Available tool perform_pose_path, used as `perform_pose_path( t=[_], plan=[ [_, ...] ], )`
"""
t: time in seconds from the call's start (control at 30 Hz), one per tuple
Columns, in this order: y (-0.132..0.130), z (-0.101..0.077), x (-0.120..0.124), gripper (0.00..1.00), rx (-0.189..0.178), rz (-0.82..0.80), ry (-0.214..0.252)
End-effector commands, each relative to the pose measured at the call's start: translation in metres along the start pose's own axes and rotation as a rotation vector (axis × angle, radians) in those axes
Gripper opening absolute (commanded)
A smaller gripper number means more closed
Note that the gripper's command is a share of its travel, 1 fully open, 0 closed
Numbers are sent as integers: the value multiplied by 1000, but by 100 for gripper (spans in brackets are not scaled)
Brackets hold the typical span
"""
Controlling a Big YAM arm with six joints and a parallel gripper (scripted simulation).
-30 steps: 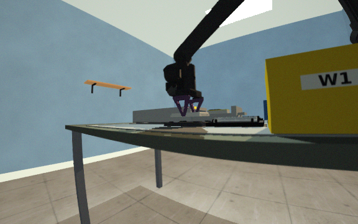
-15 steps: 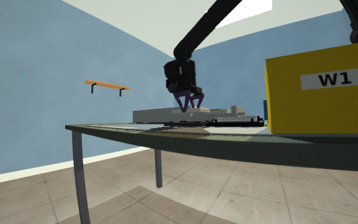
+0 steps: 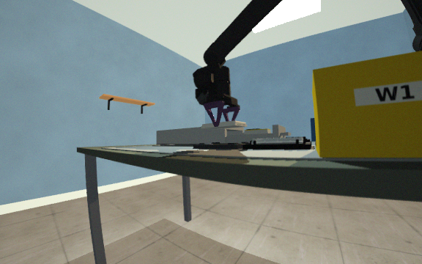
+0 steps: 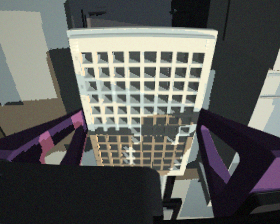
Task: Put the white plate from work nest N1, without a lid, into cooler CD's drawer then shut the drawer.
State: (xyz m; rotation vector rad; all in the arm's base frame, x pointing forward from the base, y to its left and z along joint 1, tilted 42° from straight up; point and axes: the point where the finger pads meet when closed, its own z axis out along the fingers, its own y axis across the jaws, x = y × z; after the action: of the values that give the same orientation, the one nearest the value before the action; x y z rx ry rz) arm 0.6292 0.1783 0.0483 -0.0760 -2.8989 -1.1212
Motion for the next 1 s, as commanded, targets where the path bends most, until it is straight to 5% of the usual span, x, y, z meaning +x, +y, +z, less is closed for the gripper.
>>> perform_pose_path(
  t=[0.0, 0.4, 0.7, 0.97],
  plan=[
    [12, -48, -23, 0, -12, -35, -77],
    [24, -50, -17, 0, -12, -54, -59],
    [13, -75, -21, 0, -12, -37, -79],
    [22, -68, -17, 0, -10, -51, -57]
  ],
)
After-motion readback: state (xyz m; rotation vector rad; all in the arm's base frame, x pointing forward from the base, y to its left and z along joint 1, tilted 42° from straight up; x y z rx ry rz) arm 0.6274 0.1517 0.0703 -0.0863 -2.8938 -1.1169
